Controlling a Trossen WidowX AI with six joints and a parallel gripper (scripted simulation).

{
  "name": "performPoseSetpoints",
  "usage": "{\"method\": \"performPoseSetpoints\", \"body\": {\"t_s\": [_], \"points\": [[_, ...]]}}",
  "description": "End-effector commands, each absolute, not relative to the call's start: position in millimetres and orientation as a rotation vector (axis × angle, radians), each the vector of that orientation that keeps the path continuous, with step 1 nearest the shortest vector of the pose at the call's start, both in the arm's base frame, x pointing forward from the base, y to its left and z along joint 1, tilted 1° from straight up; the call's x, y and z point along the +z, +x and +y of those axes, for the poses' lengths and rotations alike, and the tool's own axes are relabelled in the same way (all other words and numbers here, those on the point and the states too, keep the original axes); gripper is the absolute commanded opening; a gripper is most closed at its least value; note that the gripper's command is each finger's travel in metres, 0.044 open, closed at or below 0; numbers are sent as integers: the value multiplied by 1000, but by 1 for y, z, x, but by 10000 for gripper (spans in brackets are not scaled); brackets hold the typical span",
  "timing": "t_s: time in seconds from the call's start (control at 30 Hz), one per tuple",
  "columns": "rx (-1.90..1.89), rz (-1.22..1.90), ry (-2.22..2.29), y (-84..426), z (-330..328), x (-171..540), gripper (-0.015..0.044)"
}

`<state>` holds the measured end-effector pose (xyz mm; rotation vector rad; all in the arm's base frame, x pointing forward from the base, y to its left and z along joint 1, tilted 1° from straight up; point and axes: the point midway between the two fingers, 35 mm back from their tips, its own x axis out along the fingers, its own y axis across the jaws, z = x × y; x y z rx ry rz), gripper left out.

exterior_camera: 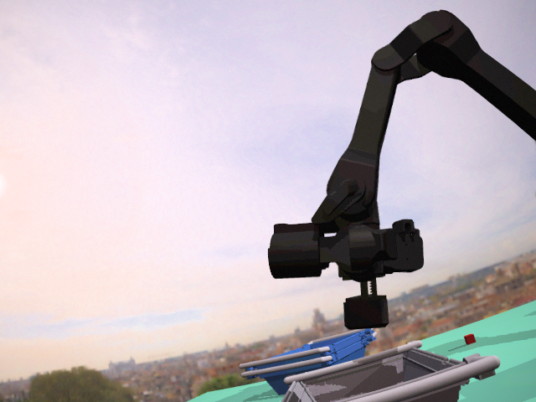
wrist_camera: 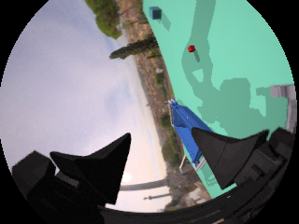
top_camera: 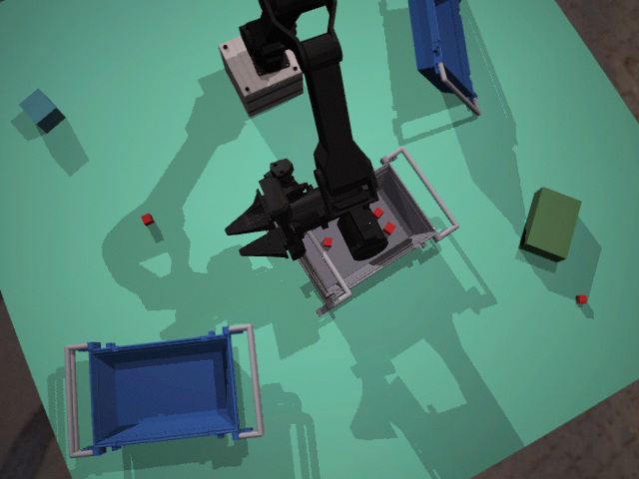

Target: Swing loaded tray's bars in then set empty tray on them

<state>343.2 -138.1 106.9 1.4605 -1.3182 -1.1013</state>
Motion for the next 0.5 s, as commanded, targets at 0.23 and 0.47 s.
{"method": "performPoseSetpoints", "body": {"t_s": [0.23, 0.47], "points": [[-1102, -1318, 1461, 343, -138, 107, 190], [-1102, -1318, 1461, 343, -138, 107, 90]]}}
